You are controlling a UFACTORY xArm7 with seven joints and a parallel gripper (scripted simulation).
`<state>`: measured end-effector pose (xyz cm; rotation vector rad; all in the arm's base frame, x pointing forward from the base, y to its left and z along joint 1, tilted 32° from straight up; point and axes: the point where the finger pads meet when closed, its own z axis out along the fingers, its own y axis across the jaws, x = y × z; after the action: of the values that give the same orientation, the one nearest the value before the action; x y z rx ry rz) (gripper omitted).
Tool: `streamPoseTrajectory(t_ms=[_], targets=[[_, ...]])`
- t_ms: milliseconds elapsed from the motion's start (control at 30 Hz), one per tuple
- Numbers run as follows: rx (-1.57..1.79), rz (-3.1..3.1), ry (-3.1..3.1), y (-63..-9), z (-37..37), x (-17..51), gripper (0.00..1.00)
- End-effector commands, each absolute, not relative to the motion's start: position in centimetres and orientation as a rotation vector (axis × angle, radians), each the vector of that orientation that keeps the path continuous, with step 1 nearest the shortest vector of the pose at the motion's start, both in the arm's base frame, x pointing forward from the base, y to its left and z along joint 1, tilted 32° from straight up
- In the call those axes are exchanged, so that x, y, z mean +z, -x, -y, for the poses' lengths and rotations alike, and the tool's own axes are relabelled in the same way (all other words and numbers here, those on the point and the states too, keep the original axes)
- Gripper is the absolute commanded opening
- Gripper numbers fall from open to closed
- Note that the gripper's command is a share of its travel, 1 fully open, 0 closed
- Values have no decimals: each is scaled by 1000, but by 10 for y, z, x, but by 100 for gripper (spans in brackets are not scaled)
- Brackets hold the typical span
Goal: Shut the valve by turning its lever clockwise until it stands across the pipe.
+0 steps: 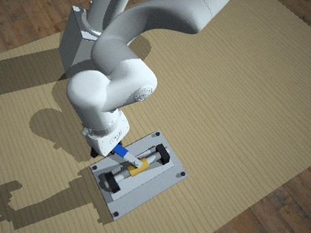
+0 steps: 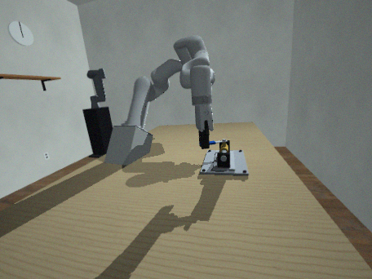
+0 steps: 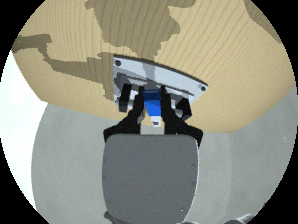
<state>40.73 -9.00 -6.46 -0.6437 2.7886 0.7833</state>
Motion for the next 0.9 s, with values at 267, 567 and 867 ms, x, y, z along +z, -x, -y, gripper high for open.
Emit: streamPoseTrajectory(t_ms=[267, 567, 867], targets=[[801, -2822, 543, -404, 86, -60, 0], [811, -2847, 472, -403, 82, -58, 0], [820, -2871, 398, -401, 79, -55, 0]])
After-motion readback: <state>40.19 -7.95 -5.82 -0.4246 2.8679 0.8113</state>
